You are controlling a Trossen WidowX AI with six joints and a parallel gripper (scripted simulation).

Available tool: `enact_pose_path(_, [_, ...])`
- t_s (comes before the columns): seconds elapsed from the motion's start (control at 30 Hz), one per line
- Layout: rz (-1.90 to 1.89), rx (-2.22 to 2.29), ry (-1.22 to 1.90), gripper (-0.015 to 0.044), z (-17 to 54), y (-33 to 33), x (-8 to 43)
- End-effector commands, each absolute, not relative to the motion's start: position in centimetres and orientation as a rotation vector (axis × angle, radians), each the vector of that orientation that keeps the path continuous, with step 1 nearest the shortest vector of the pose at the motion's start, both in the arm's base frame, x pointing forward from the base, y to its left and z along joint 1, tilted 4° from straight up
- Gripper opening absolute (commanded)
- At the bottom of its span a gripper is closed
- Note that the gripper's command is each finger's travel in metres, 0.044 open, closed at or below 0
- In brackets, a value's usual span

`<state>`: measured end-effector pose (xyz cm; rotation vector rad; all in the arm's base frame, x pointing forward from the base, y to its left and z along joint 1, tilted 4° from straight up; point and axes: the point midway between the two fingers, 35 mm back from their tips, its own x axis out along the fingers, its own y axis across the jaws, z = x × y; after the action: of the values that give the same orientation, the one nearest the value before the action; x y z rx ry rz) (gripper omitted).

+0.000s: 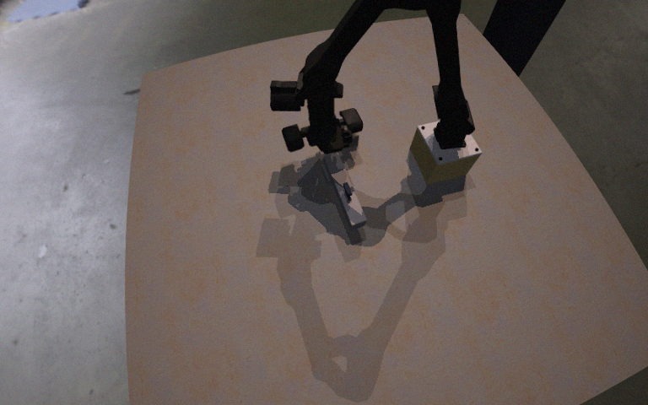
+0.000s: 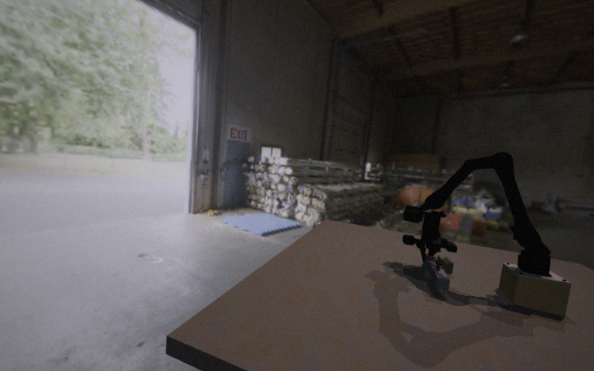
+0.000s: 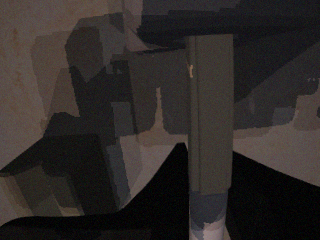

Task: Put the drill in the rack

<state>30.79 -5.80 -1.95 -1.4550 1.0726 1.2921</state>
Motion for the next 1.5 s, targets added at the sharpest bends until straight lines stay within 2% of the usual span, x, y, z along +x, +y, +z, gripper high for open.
enact_pose_path(0.0, [1.292, -1.454, 1.073, 0.0000, -1.8, -5.8, 30.7])
enact_pose_path(1.47, [1.289, -1.458, 1.076, 0.0000, -1.1, -11.2, 32.1])
